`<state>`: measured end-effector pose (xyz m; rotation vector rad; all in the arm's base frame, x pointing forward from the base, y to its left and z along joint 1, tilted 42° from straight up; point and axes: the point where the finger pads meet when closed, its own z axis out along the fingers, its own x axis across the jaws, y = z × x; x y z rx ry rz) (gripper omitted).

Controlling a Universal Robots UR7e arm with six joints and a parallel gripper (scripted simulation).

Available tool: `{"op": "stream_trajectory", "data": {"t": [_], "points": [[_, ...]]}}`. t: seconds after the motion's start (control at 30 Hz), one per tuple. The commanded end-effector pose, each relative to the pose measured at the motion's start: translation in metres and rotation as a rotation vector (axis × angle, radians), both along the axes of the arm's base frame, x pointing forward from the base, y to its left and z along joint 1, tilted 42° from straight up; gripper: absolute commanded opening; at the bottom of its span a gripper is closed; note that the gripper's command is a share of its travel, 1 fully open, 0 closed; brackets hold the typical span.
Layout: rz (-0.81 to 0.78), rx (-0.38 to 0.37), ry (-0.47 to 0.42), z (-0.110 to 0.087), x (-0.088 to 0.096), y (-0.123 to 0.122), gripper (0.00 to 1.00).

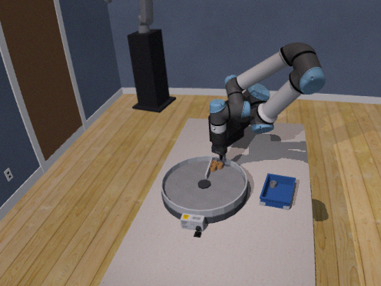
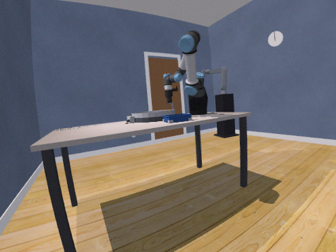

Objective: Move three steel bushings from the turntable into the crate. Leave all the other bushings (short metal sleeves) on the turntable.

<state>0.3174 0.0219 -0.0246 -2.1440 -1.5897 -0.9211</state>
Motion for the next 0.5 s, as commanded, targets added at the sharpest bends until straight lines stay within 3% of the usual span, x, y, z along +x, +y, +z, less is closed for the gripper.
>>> {"op": "stream_trajectory", "data": {"t": [0.0,0.47], "points": [[0.000,-0.001,-0.001,-0.0006,0.0005,0.0002,0.40],[0.000,-0.001,-0.001,-0.0033,0.0016,0.0023,0.40]]}}
